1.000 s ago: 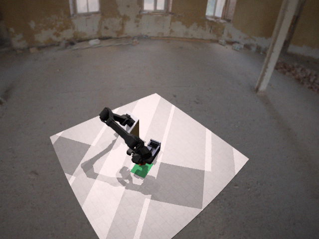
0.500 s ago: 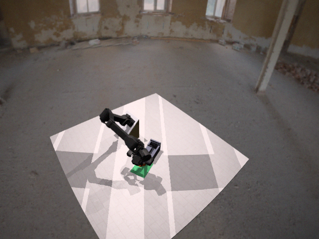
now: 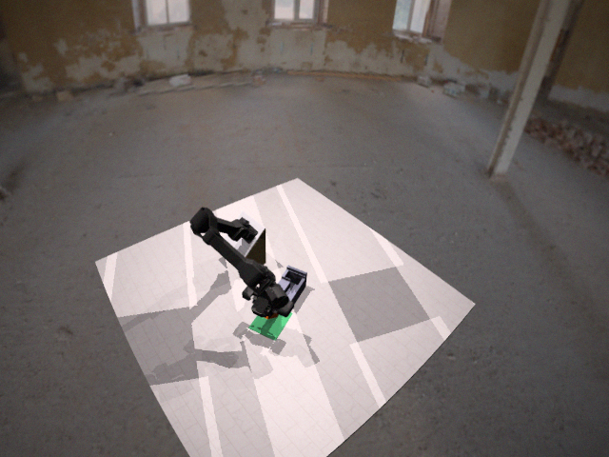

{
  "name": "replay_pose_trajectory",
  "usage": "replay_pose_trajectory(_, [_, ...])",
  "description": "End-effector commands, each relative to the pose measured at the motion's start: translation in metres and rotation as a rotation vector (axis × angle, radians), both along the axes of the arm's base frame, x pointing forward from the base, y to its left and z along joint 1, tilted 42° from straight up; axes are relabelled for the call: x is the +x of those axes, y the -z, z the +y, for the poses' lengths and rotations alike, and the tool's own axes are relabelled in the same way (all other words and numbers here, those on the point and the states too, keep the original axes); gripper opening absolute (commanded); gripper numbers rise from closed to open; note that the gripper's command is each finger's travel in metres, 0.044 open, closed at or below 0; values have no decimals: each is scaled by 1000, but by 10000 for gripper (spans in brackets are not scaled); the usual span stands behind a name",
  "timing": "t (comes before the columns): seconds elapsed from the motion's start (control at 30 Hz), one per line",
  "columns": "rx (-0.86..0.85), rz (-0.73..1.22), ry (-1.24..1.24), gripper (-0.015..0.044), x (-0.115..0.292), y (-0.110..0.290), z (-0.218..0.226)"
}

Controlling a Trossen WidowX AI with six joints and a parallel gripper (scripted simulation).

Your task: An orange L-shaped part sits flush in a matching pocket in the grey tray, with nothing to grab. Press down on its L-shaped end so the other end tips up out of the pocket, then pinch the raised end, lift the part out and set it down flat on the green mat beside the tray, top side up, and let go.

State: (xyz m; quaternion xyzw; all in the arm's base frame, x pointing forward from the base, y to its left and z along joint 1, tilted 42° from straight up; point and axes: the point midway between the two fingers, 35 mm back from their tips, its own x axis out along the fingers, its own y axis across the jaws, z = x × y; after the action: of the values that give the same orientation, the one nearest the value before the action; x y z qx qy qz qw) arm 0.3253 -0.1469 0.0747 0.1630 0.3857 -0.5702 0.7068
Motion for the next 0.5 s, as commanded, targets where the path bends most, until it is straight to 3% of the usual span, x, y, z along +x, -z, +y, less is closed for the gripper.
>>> replay_pose_trajectory(0.0, [6, 7, -3, 0, 0, 2, 0])
replay_pose_trajectory(0.07, [0, 0, 0, 0, 0, 0, 0])
replay_pose_trajectory(0.47, [4, 1, -1, 315, 1, -11, 11])
